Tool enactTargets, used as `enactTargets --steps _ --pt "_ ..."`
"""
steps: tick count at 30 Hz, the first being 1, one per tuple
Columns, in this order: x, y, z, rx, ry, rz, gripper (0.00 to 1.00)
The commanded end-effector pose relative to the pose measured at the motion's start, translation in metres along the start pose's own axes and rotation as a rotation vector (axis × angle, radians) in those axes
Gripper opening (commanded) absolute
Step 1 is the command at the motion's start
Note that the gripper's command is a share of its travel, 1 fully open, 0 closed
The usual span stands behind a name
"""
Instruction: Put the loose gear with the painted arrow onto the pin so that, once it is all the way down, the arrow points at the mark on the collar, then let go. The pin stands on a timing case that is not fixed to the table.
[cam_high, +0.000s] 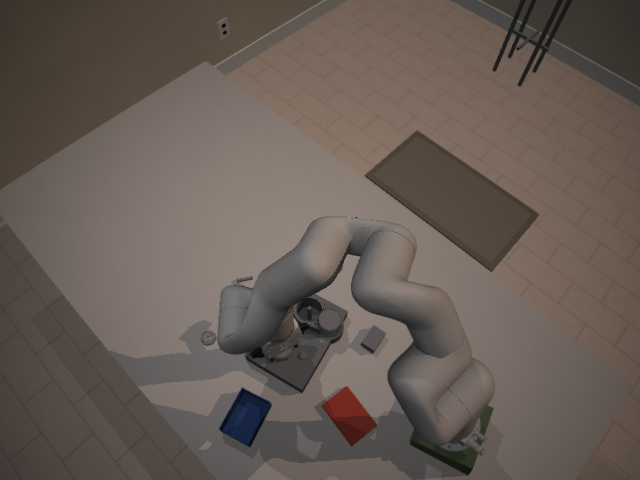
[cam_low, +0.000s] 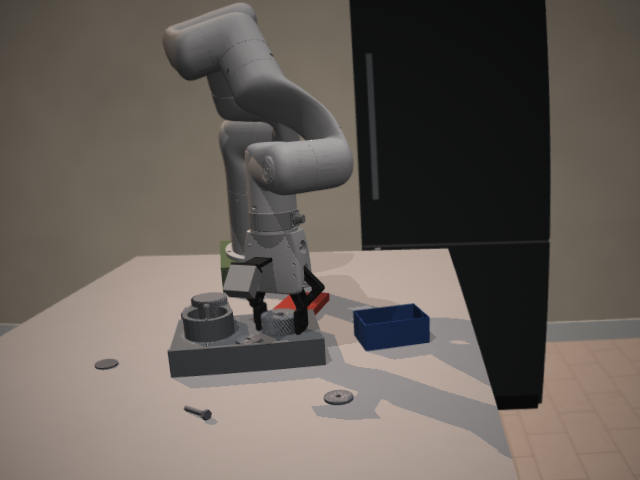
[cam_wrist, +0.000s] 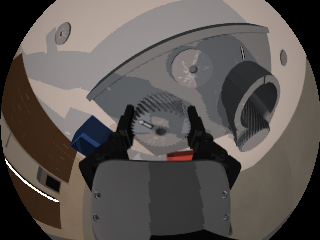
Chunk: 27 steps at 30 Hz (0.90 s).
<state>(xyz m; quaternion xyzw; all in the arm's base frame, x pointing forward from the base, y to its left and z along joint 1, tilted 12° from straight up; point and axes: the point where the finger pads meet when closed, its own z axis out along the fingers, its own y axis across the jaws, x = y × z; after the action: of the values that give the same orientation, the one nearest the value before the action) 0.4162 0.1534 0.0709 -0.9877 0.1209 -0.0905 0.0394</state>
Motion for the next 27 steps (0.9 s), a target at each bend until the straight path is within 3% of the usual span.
enactTargets --steps 1,27 --pt "0.002 -0.004 -0.007 0.007 0.008 -0.002 0.00" --pt "0.002 -0.003 -0.052 0.007 0.008 -0.002 0.00"
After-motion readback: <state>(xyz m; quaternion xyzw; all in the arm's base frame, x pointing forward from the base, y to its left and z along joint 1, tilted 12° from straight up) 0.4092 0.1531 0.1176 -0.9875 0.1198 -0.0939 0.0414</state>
